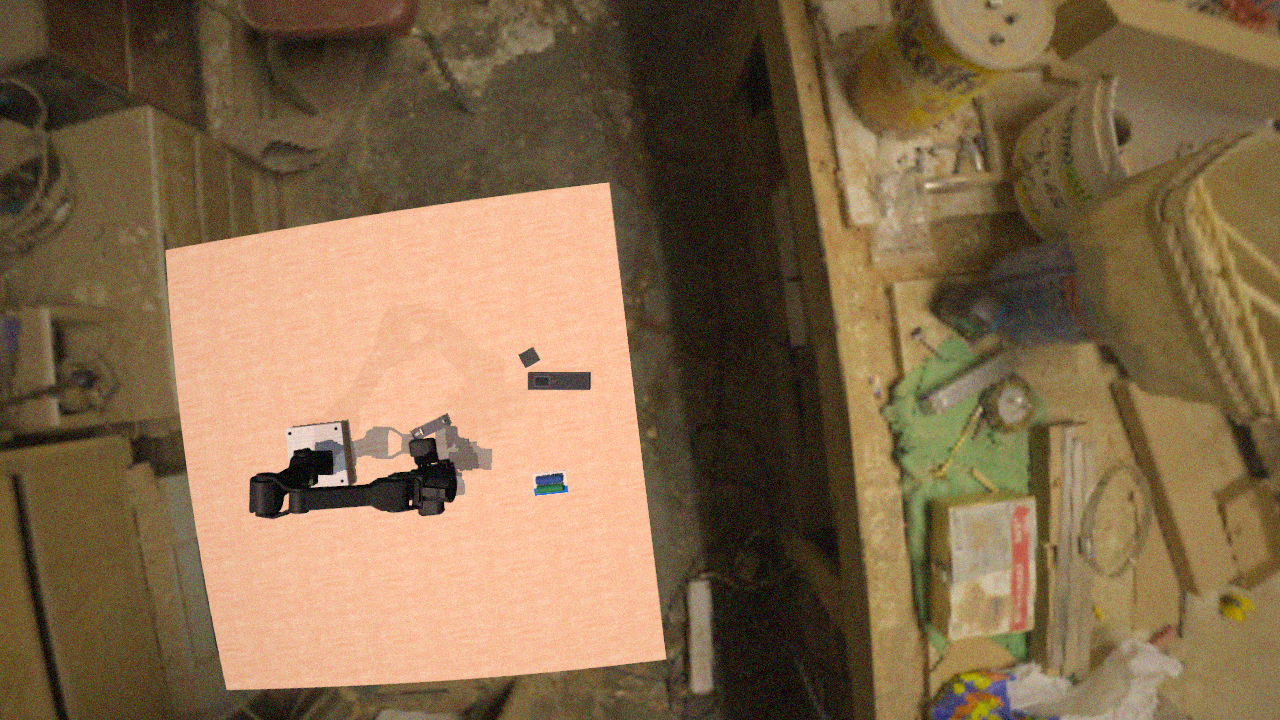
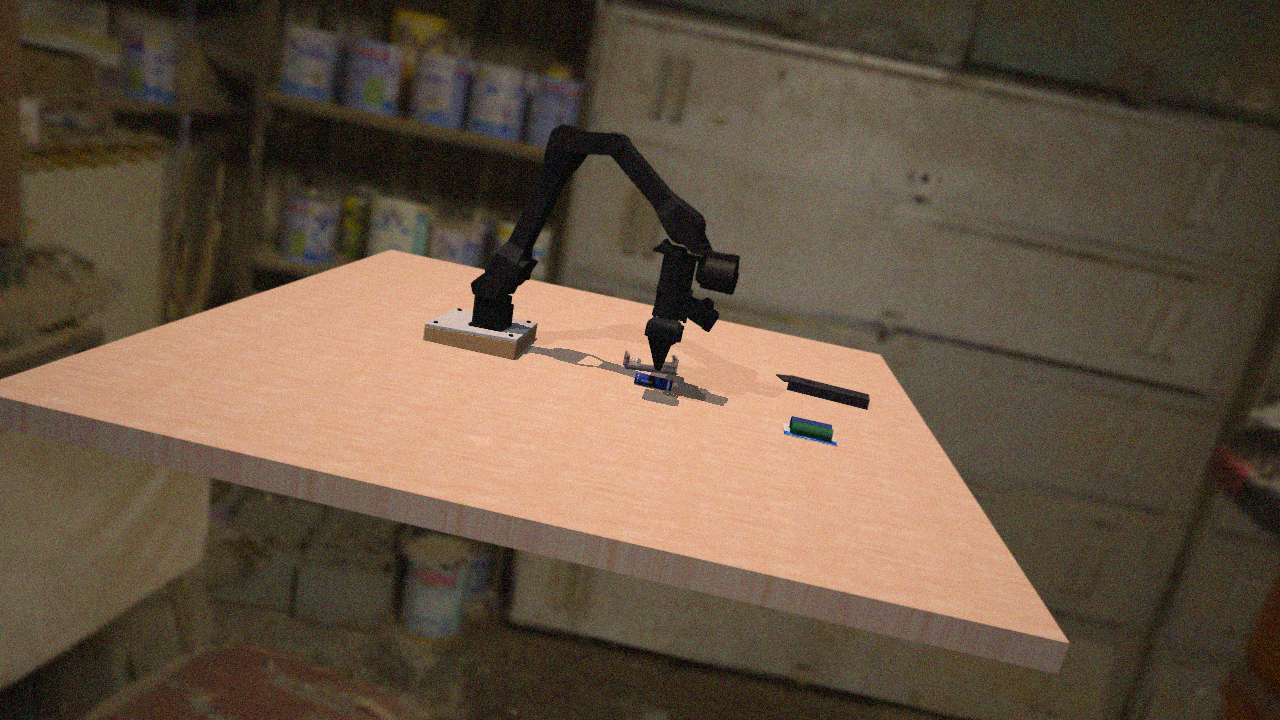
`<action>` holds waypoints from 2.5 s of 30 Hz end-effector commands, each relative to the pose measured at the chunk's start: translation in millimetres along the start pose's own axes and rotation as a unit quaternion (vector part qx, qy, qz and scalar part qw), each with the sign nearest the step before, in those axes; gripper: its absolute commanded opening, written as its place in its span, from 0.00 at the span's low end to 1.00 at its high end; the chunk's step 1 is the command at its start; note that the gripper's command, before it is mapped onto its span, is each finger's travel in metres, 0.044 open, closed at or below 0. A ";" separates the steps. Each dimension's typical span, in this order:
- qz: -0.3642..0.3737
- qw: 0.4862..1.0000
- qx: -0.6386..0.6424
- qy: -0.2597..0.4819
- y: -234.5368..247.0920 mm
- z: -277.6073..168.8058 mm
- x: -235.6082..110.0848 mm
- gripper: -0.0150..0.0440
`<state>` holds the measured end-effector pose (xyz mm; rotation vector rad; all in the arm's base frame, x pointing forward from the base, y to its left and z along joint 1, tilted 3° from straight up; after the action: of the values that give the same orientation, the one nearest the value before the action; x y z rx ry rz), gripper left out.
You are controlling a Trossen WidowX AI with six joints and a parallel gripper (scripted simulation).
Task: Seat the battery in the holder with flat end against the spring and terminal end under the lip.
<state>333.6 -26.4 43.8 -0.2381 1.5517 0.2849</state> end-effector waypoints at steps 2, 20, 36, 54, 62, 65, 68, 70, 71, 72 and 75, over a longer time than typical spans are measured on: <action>0.000 1.000 0.003 0.008 0.5 -3.1 12.4 0.63; 0.001 1.000 0.000 0.006 1.1 -3.9 37.6 0.59; -0.008 1.000 0.014 -0.009 1.2 -0.5 33.9 0.36; 0.003 0.998 -0.064 0.004 43.9 8.1 -23.8 0.36; 0.006 0.988 -0.156 0.000 107.9 13.2 -40.3 0.36; 0.004 0.987 -0.164 0.000 113.4 12.6 -41.4 0.36; 0.004 0.987 -0.164 -0.001 113.4 12.7 -41.0 0.36; 0.003 0.987 -0.163 -0.008 113.3 13.2 -38.4 0.36; 0.003 0.987 -0.163 -0.014 113.2 13.6 -36.3 0.36; 0.002 0.986 -0.163 -0.019 113.1 13.9 -34.3 0.36; 0.000 0.986 -0.162 -0.036 112.9 14.7 -28.5 0.36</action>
<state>312.9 83.0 81.9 -0.4875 1.4539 0.5395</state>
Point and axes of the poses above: the point midway between the two fingers, 35 mm back from their tips, its own x axis out along the fingers, its own y axis across the jaws, z = x × y, the point moved 1 cm from there along -x, back along the fingers, and after that the axes turned 15 degrees about -x, right-handed, at the moved point
